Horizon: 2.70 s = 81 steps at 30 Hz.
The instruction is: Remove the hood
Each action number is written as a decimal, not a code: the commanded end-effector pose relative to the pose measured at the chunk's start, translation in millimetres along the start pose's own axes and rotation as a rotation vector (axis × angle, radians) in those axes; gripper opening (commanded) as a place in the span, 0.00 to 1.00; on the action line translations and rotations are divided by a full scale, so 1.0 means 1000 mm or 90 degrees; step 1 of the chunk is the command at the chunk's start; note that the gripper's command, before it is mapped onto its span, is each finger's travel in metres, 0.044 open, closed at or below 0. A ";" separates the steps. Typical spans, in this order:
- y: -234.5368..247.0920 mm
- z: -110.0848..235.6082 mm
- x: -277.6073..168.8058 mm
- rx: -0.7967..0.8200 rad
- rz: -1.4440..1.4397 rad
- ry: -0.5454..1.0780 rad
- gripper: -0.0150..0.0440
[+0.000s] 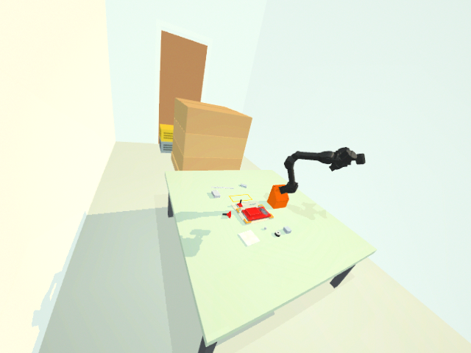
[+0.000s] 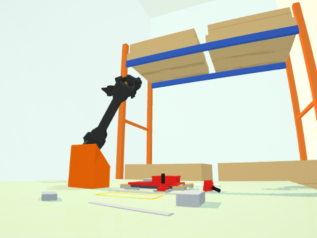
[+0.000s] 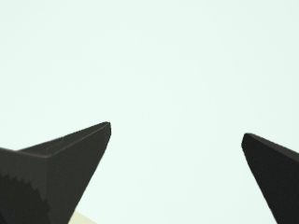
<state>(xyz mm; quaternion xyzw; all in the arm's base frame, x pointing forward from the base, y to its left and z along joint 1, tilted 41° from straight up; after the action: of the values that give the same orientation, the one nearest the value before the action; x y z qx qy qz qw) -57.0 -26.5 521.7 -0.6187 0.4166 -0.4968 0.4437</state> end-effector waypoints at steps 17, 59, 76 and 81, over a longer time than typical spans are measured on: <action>0.000 0.004 -0.148 -0.073 -0.280 0.380 1.00; 0.065 0.234 -0.267 -0.555 -0.759 0.879 1.00; 0.147 0.353 -0.224 -0.909 -1.004 0.963 1.00; 0.166 0.370 -0.210 -0.981 -1.043 0.970 1.00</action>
<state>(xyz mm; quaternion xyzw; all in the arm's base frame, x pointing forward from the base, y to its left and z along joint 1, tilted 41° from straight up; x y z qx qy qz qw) 251.9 190.8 281.1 -0.3564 0.2573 -0.5014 -0.7453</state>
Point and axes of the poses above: the point midway between the two fingers, 35 mm back from their tips, its own z axis back along the fingers, its own y axis across the jaws, x = y × z, the point moved 8 cm from there along z, back along the fingers, and after that the axes turned 5 degrees about z, right-handed, at the moved point
